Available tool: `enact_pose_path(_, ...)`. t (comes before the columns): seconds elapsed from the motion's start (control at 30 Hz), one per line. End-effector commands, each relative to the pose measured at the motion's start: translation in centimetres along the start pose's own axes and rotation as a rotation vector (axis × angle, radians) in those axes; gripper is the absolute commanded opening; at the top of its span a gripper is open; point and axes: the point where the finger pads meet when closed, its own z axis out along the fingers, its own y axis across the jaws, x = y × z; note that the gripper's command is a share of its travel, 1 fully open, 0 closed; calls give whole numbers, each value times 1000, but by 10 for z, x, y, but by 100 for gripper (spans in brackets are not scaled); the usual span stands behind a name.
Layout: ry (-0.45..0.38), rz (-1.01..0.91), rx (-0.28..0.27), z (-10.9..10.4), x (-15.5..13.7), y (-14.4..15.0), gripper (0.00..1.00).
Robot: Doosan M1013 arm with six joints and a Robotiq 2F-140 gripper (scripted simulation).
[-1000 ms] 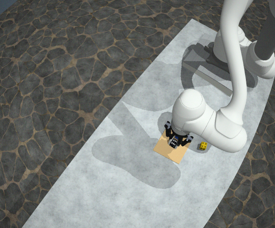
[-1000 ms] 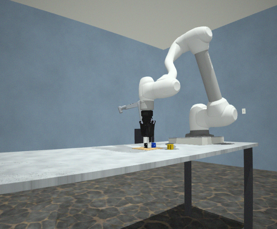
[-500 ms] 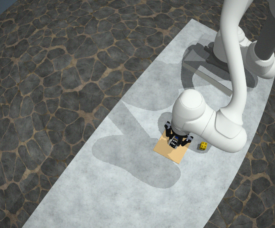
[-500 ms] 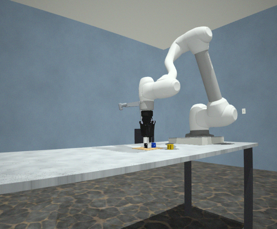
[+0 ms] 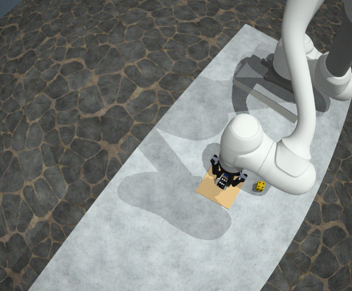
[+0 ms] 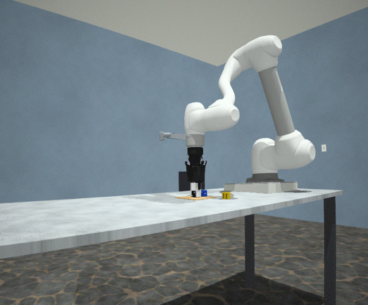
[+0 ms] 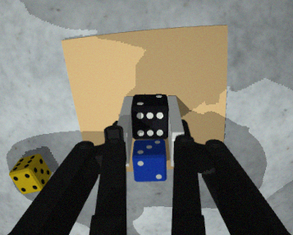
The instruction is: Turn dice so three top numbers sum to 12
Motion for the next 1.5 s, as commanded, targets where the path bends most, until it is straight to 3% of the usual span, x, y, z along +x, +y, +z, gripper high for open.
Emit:
enact_pose_path(0.0,0,0,0,0,0,0,16)
enact_pose_path(0.33,0,0,0,0,0,0,16)
enact_pose_path(0.83,0,0,0,0,0,0,28)
enact_pose_path(1.23,0,0,0,0,0,0,28)
enact_pose_path(1.47,0,0,0,-14,0,0,28)
